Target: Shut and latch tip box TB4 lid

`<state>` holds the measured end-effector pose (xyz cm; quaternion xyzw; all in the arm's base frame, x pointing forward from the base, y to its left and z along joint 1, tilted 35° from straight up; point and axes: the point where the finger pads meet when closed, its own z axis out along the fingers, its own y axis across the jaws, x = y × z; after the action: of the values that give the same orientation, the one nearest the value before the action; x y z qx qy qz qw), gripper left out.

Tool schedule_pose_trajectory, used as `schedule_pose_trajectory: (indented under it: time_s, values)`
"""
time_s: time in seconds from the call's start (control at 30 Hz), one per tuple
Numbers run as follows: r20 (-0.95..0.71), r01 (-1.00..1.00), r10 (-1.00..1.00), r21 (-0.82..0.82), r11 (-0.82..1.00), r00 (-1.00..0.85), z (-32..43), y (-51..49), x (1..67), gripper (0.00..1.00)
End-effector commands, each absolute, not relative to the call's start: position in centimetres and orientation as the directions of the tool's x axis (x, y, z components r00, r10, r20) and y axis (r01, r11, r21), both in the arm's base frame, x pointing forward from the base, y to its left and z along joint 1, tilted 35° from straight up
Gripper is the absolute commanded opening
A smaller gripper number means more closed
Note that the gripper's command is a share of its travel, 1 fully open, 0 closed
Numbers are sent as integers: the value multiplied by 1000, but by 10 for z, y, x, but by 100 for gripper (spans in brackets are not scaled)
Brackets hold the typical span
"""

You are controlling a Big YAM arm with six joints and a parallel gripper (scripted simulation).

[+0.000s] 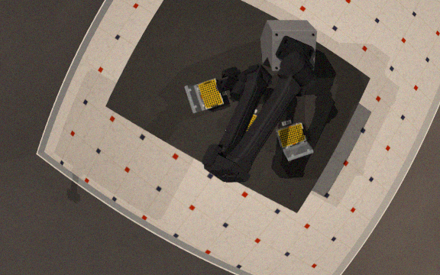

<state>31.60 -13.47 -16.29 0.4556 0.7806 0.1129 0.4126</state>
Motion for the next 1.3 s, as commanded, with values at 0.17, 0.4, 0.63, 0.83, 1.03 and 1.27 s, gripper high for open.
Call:
schedule_pose_trajectory:
  time_s: [0.17, 0.4, 0.63, 0.83, 1.03, 1.27]
  values:
    - [-522, 639, 818, 548, 540, -242, -140, -135, 289, 100]
    - [-524, 637, 817, 551, 540, -240, -113, -142, 272, 100]
    - [-526, 634, 817, 553, 541, -238, -93, -148, 261, 100]
    - [-529, 631, 815, 554, 542, -236, -77, -153, 251, 100]
    - [-520, 623, 813, 551, 555, -263, -84, -148, 257, 100]
    - [-533, 623, 813, 560, 547, -235, -78, -155, 258, 0]
